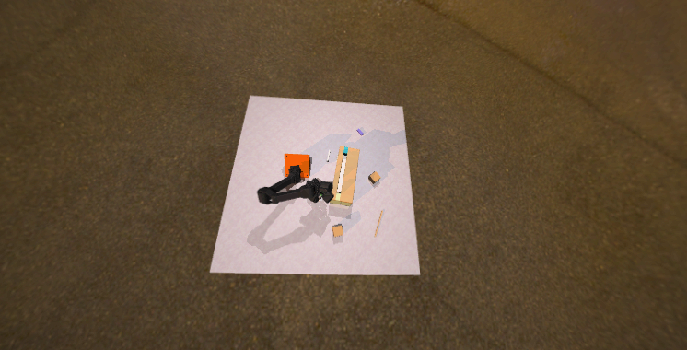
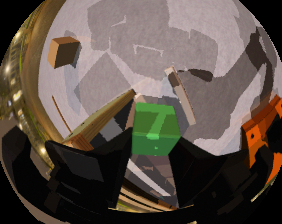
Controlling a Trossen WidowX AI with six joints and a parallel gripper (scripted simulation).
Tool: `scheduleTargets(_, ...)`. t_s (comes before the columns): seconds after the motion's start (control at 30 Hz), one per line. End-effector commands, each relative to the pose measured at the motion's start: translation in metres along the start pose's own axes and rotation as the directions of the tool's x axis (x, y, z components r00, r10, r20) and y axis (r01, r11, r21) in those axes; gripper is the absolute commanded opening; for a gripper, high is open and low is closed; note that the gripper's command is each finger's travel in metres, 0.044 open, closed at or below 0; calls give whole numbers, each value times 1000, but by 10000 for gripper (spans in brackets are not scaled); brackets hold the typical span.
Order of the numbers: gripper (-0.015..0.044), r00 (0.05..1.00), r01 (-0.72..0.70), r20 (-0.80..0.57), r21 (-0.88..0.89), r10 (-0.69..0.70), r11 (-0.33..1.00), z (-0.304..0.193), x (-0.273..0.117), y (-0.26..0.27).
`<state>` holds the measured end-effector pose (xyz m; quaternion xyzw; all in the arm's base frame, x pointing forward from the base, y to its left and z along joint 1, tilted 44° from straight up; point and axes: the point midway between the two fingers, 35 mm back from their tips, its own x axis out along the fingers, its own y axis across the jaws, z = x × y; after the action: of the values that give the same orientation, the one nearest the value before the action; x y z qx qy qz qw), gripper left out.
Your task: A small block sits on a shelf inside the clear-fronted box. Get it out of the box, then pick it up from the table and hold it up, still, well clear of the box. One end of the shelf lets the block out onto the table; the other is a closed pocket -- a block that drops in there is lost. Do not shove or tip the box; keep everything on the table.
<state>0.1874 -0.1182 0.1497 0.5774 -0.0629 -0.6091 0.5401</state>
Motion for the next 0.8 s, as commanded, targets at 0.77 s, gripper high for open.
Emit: scheduleTargets(0.77,0,999,35,36,-911,-5,411,-12,-15,2)
